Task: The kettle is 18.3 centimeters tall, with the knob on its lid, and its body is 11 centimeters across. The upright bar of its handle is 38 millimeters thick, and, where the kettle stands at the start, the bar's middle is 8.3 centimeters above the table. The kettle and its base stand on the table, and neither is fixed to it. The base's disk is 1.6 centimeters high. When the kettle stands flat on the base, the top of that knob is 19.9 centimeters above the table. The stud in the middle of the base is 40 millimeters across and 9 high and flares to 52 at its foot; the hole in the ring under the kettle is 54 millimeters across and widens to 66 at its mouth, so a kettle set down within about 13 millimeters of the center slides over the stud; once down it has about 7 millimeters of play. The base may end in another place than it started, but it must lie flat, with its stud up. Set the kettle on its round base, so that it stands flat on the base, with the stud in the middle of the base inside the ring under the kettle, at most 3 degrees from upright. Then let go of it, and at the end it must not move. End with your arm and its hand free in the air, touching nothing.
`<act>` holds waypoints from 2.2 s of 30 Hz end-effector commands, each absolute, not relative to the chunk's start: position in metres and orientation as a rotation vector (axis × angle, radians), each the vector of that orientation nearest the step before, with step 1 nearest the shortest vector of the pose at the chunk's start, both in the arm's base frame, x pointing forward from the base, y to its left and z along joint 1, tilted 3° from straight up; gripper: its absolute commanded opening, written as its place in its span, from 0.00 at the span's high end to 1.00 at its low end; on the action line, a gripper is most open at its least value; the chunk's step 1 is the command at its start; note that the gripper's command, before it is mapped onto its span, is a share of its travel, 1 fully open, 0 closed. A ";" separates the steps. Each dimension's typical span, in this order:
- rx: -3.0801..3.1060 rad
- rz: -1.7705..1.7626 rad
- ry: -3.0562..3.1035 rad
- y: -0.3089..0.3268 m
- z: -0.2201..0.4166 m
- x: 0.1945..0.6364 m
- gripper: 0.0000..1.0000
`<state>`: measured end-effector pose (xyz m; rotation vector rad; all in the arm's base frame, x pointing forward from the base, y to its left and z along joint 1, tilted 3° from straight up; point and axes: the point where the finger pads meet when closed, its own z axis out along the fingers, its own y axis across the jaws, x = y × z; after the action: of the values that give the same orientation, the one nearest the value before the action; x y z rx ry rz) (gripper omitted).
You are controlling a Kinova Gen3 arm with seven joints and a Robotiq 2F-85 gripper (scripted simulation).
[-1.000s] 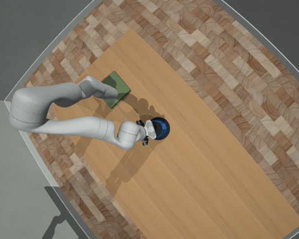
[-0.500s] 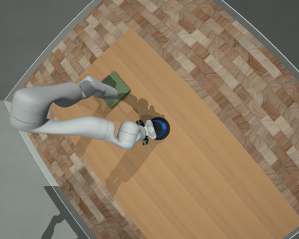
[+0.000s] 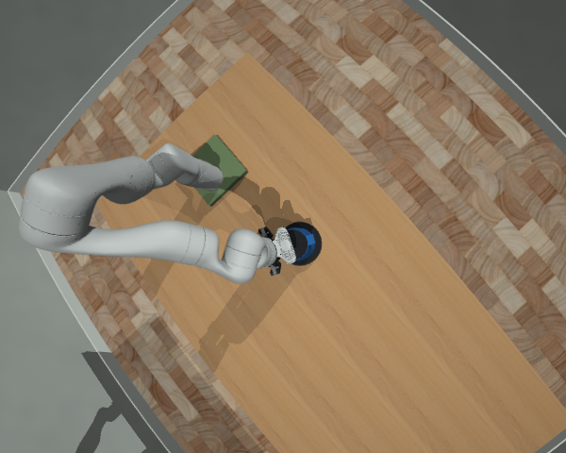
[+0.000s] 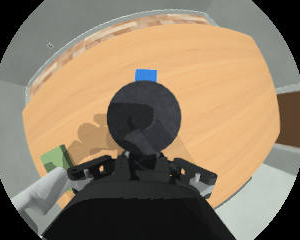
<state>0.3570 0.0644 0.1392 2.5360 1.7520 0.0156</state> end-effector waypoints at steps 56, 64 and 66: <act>2.535 0.018 1.752 0.065 0.140 0.357 0.20; 2.535 0.018 1.752 0.065 0.140 0.357 0.20; 2.535 0.018 1.752 0.065 0.140 0.357 0.20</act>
<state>0.3570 0.0645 0.1392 2.5360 1.7521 0.0158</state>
